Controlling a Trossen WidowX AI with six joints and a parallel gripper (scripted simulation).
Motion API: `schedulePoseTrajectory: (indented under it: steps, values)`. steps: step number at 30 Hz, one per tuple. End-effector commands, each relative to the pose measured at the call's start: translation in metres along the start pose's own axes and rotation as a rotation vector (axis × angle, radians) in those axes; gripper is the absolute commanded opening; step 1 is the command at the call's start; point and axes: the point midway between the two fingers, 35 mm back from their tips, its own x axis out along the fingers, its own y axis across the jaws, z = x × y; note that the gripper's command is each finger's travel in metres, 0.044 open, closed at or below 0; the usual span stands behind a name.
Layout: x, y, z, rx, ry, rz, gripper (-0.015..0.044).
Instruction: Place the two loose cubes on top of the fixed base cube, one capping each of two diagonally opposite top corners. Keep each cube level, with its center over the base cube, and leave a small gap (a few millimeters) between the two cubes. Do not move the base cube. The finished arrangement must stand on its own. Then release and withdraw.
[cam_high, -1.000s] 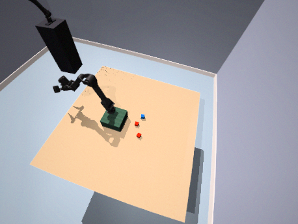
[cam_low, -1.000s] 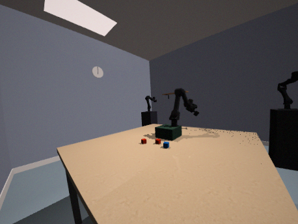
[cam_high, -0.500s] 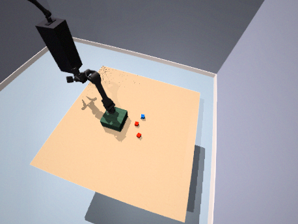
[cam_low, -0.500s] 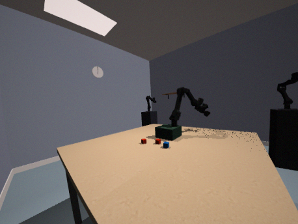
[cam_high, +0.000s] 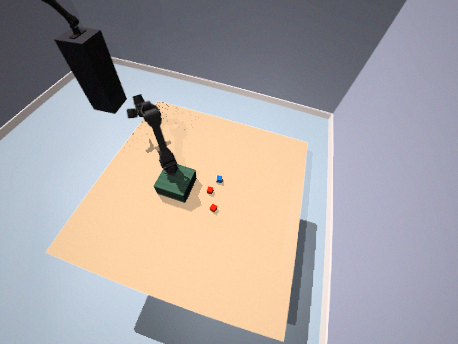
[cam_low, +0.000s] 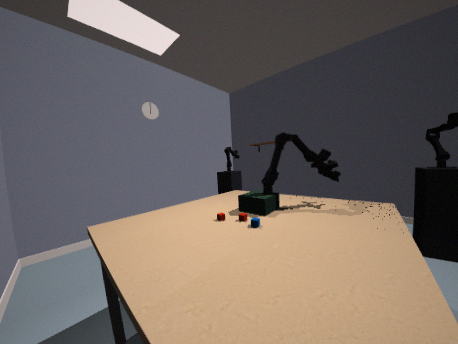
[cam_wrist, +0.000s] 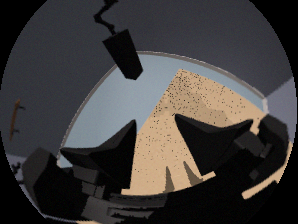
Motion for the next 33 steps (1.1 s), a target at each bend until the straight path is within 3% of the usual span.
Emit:
schedulePoseTrajectory:
  steps: [1,16,33]
  values:
    - [-0.003,-0.044,0.009,-0.01,0.006,-0.077,0.0265]
    - [-0.042,-0.209,-0.001,-0.003,0.107,-0.339,0.0265]
    - [-0.135,-0.361,-0.055,0.053,0.28,-0.565,0.0265]
